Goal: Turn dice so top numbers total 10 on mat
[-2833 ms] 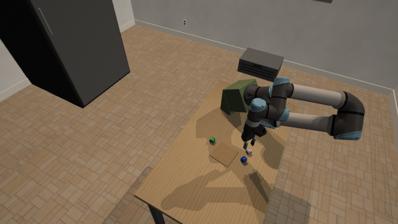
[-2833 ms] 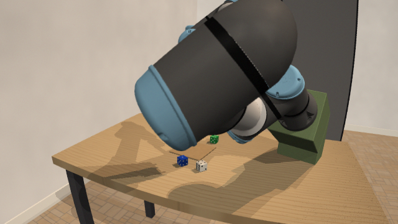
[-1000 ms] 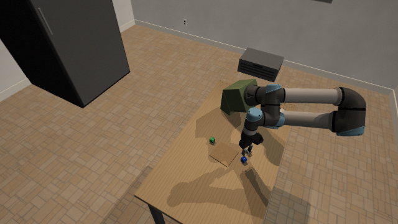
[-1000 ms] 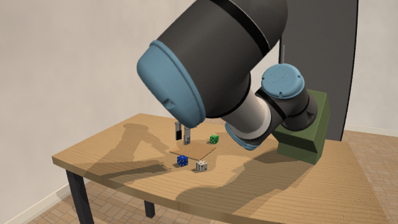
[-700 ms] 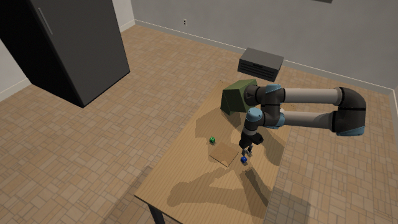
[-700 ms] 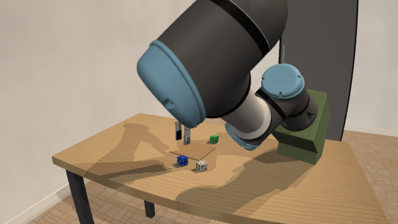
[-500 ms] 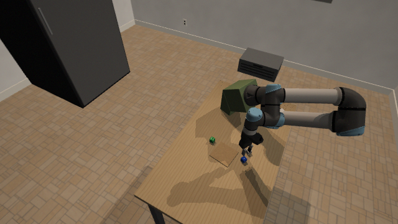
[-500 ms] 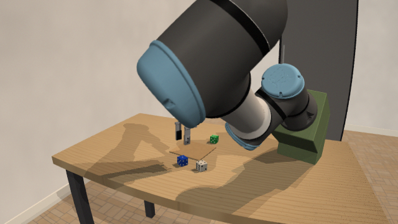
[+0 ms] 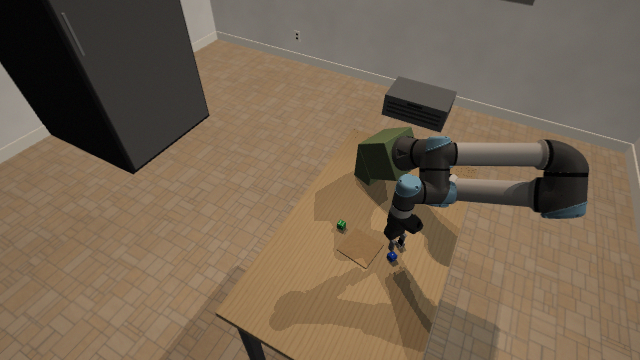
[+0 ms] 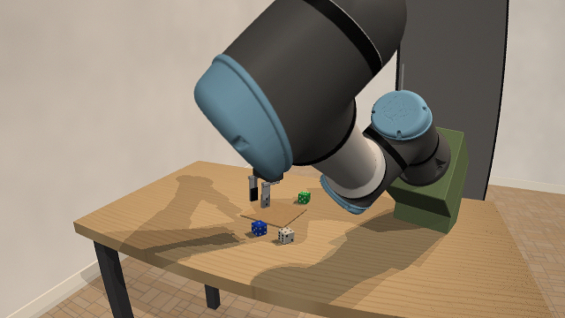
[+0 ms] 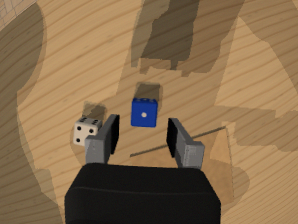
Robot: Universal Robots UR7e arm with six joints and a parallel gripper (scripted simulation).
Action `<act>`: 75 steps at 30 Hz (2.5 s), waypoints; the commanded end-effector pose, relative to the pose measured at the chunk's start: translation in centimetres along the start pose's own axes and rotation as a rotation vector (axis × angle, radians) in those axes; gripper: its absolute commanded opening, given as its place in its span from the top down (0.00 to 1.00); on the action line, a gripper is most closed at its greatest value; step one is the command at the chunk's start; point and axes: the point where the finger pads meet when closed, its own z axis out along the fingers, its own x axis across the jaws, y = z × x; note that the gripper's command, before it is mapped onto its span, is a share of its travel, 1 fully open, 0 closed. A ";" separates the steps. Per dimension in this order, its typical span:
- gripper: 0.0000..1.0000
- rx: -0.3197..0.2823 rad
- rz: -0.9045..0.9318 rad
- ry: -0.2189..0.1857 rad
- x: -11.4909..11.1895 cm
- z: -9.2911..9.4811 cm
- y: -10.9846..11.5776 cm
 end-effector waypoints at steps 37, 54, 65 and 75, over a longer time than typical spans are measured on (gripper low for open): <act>0.13 0.000 0.000 0.001 0.1 4.5 0.0; 0.13 0.000 0.000 0.001 0.1 4.6 0.0; 0.13 0.000 0.000 0.001 0.1 4.6 0.0; 0.13 0.000 0.000 0.001 0.1 4.6 0.0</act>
